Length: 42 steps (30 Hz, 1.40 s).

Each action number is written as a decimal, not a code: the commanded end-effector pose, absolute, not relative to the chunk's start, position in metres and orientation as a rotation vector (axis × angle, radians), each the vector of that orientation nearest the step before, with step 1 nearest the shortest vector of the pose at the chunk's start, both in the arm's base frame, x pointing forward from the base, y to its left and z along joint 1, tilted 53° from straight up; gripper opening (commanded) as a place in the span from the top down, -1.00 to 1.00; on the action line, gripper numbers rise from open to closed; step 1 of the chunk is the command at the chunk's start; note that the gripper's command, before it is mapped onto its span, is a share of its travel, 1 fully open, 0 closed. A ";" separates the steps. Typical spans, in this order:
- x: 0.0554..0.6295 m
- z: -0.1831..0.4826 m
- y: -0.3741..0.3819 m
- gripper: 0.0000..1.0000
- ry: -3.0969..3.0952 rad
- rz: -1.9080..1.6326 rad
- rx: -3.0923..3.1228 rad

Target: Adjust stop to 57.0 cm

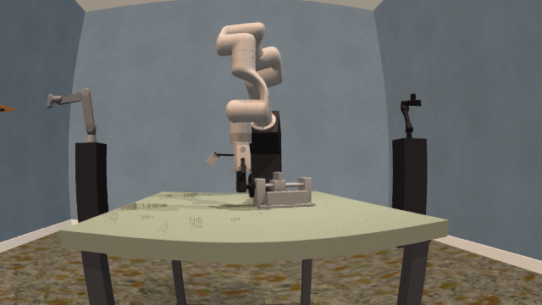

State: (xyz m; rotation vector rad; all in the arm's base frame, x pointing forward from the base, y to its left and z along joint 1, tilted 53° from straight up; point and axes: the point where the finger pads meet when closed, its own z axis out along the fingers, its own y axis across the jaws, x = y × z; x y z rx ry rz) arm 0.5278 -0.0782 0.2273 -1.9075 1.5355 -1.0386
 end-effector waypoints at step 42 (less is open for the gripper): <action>0.503 0.178 -0.094 0.88 1.535 -1.037 -1.908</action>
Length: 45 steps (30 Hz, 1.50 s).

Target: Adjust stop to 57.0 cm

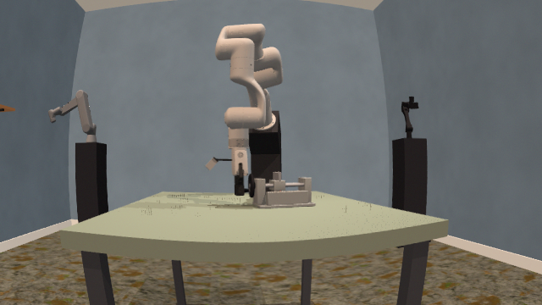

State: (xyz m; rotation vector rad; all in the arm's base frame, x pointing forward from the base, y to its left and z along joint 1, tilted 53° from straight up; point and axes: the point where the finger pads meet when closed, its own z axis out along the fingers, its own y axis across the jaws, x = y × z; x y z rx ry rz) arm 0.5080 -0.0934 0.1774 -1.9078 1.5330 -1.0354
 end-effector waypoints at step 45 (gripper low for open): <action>0.521 0.232 -0.078 0.88 1.536 -1.036 -1.908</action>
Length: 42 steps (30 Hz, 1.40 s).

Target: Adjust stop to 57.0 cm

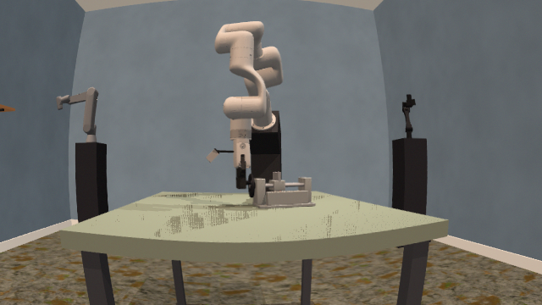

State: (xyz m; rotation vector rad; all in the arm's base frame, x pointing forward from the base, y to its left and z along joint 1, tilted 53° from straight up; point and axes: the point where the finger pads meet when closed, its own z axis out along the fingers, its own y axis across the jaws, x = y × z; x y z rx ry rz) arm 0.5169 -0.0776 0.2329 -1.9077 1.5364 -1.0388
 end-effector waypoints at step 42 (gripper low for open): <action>0.526 0.183 -0.091 0.88 1.535 -1.036 -1.908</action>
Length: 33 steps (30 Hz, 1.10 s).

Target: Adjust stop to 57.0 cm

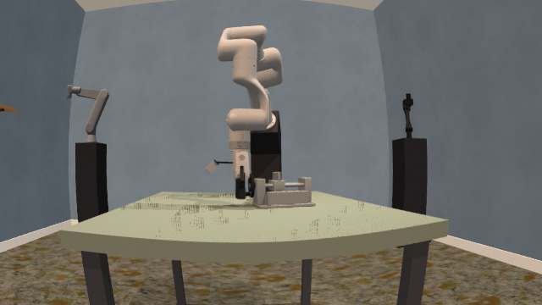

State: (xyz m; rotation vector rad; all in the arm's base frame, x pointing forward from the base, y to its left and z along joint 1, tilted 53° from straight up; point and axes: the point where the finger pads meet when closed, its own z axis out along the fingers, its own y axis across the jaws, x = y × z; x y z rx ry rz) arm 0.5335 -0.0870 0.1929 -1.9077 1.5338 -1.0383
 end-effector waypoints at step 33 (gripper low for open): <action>0.496 0.180 -0.094 0.88 1.535 -1.036 -1.908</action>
